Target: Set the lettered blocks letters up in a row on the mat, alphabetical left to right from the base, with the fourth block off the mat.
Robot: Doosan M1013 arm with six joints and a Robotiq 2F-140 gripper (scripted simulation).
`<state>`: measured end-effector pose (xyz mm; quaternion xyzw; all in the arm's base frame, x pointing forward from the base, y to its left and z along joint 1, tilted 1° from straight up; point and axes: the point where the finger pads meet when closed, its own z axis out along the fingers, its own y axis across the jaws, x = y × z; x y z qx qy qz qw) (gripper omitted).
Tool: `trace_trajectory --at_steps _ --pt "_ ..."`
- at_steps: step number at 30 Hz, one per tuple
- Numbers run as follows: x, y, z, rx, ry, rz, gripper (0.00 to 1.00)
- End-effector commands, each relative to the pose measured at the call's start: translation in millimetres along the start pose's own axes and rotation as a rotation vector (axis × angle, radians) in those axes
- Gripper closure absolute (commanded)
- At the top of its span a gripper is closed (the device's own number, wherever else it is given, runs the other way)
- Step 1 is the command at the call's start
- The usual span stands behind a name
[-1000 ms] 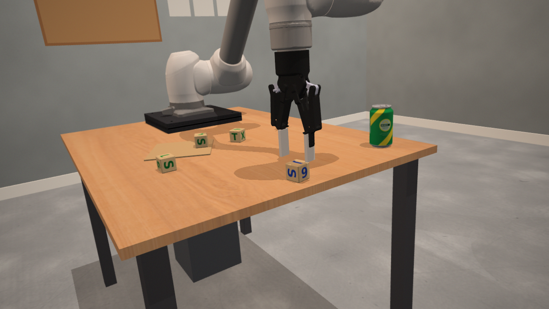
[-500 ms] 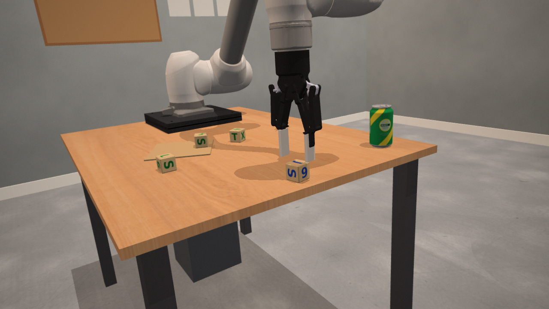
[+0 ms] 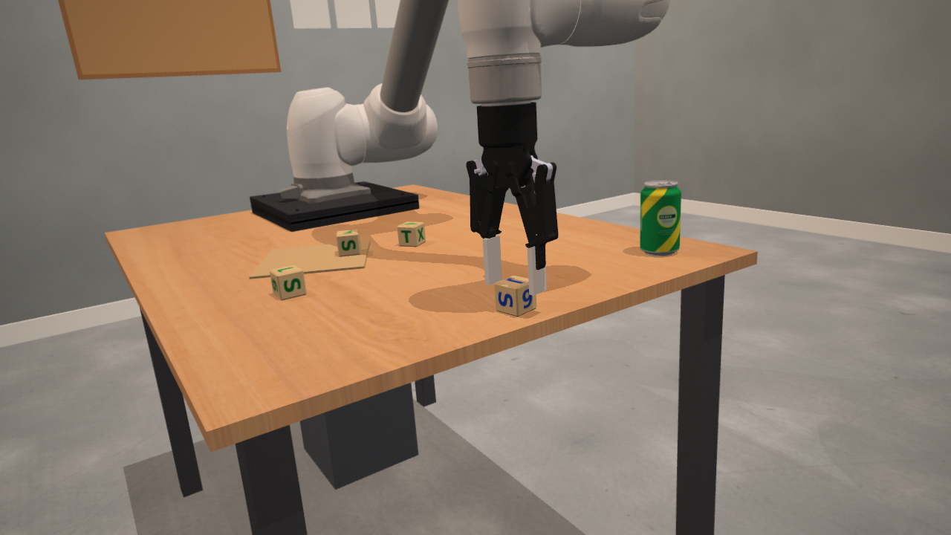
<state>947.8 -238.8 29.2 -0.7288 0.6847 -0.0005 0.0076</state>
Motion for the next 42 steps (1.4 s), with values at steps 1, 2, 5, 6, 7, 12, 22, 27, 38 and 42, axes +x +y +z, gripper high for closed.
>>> trace_trajectory --at_steps 1,2,5,6,7,12,22,27,38,42 --pt "0.1 -0.6 7.1 0.002 0.000 0.000 0.47" --pt "0.1 -0.6 7.1 0.002 0.000 0.000 0.47" --pt "0.1 -0.6 13.1 0.002 0.000 0.000 0.47" --pt "0.1 -0.6 15.9 0.002 0.000 0.000 0.47" --pt "0.1 -0.6 18.5 0.002 0.000 0.000 0.47" --pt "0.1 -0.6 27.0 0.002 0.000 0.000 0.47" --pt "0.1 -0.6 28.7 0.002 0.000 0.000 0.47" --pt "0.1 -0.6 28.7 0.002 0.000 0.000 0.58" --pt "0.1 -0.6 28.7 0.002 0.000 0.000 0.58" --pt "0.1 -0.6 28.7 0.002 0.000 0.000 0.58"
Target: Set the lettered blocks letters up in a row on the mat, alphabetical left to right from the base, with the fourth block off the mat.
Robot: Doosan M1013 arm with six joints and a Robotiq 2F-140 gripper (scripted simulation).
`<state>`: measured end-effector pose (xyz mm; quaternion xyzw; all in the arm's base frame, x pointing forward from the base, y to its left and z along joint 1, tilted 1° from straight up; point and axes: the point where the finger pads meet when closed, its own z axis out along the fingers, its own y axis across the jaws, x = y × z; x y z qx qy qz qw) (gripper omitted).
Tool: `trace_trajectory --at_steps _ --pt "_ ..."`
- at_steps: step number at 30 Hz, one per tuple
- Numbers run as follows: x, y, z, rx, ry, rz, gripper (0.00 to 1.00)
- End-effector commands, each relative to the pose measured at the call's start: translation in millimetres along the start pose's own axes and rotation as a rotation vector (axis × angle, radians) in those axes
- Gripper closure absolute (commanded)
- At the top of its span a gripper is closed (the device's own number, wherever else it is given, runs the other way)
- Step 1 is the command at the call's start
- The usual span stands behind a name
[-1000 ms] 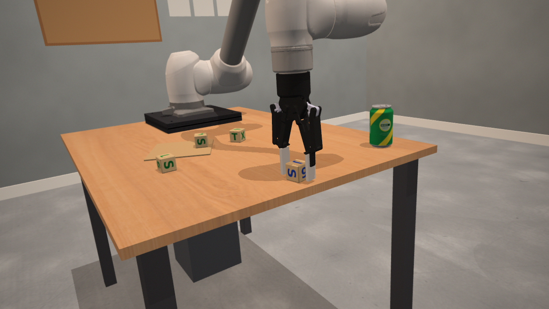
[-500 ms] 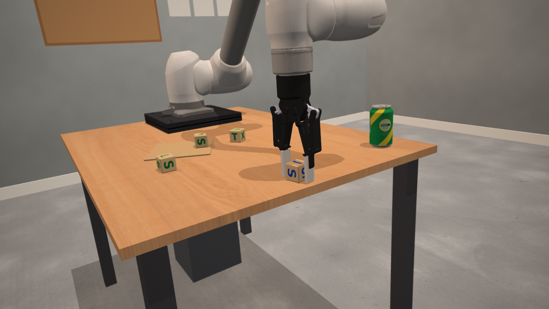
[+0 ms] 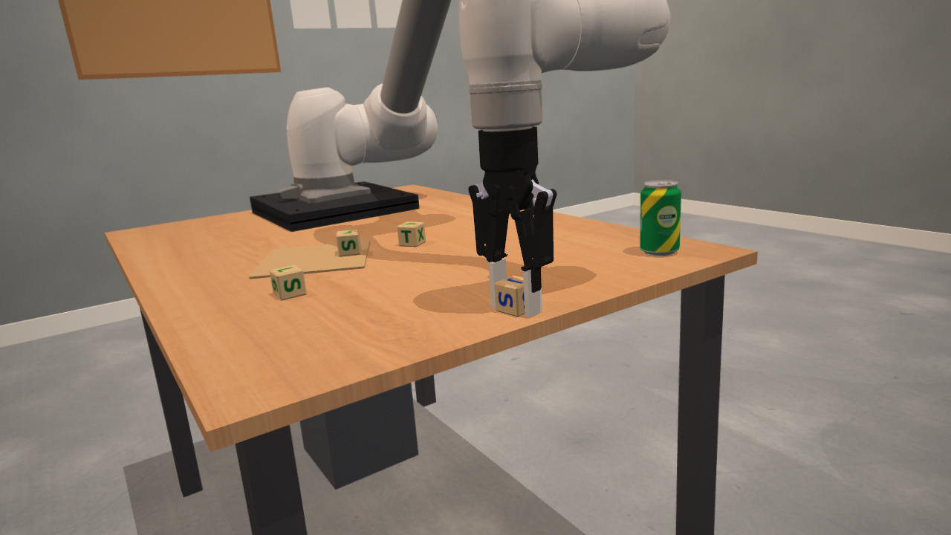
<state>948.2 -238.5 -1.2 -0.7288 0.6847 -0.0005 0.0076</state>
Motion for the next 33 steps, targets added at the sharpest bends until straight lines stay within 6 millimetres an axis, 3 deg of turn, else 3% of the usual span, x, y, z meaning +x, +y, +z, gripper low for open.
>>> trace_trajectory --at_steps 1,2,33 --pt "0.1 -0.6 -1.6 0.002 0.000 0.000 0.58" --pt "0.1 -0.6 -1.6 0.002 0.000 0.000 0.69" --pt "0.1 -0.6 -1.6 0.002 0.000 0.000 0.69"
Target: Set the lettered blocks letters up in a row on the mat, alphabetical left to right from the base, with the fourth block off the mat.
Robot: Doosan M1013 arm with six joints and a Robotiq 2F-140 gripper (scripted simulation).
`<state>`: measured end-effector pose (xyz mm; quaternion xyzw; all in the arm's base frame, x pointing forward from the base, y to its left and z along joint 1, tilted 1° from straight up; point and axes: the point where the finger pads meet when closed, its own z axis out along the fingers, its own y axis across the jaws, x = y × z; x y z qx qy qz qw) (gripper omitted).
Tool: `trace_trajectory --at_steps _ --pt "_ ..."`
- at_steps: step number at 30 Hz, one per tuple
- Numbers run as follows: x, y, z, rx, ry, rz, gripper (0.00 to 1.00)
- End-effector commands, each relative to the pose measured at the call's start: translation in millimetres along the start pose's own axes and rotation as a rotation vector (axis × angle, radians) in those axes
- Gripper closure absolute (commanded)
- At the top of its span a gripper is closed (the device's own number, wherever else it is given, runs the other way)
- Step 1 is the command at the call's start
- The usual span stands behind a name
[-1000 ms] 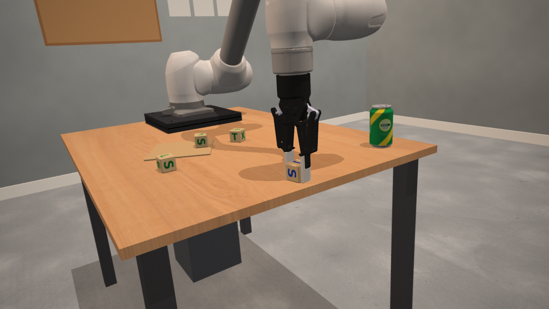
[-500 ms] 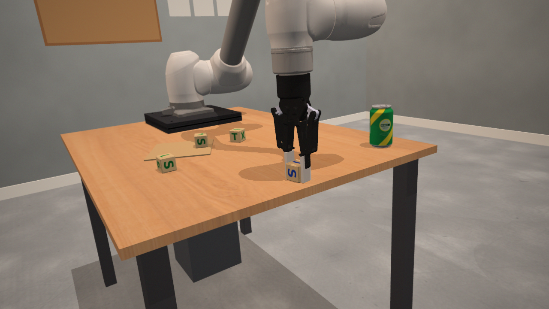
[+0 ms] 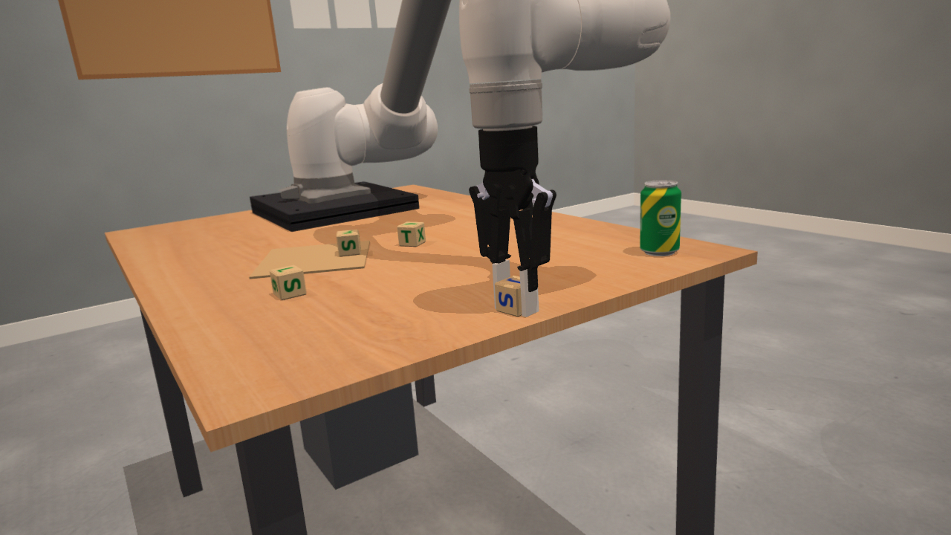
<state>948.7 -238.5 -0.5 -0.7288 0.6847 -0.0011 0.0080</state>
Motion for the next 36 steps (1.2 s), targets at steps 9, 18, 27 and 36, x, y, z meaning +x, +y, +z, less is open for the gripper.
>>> trace_trajectory --at_steps 9,18,27,36 --pt "0.0 -0.1 -16.1 0.001 0.000 0.000 0.69" --pt "0.0 -0.1 -67.1 0.001 0.000 0.000 0.69" --pt "0.0 0.0 -100.9 0.001 0.000 0.000 0.69" --pt "0.0 0.0 -100.9 0.001 0.000 0.000 0.69"
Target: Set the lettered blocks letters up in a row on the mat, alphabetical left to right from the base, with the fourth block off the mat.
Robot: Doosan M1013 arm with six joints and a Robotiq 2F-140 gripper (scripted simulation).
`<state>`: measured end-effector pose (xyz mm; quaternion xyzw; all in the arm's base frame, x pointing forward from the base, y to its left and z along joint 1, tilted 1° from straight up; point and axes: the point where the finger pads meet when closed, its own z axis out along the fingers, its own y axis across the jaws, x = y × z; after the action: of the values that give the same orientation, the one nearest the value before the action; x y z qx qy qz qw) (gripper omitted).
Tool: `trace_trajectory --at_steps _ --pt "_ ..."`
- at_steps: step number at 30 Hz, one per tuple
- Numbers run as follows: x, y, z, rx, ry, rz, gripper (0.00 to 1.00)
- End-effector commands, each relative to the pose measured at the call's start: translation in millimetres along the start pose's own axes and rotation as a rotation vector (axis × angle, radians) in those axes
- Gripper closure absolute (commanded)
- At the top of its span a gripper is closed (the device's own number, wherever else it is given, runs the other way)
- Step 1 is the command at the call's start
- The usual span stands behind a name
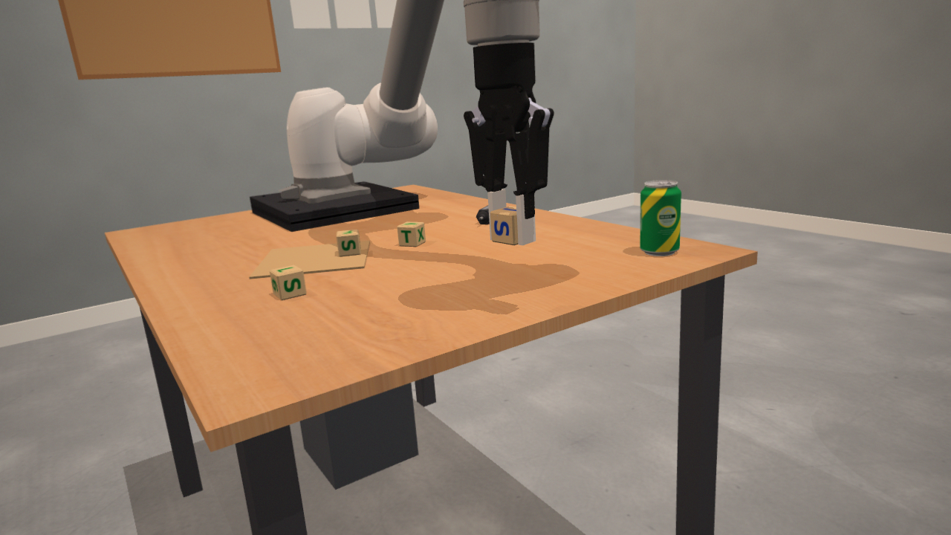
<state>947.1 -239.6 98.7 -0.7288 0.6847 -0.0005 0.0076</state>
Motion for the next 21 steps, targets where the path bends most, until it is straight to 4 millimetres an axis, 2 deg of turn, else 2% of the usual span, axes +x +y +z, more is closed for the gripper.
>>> trace_trajectory --at_steps 1,4,5,7,9,11,12,21 --pt "0.2 -0.1 -1.8 0.002 0.000 0.001 0.69" --pt "7.7 16.9 -5.7 0.002 0.000 0.025 0.69" --pt "13.6 31.4 -8.7 0.002 0.000 0.045 0.69" --pt "27.7 72.5 -16.1 0.002 0.000 0.100 0.69" --pt "34.3 96.4 -19.6 0.002 0.000 0.131 0.69" --pt "34.3 96.4 -19.6 0.002 0.000 0.131 0.69" --pt "42.0 131.0 -23.7 0.002 0.000 0.175 0.69" --pt "53.1 258.5 -29.9 0.002 0.000 0.329 0.69"
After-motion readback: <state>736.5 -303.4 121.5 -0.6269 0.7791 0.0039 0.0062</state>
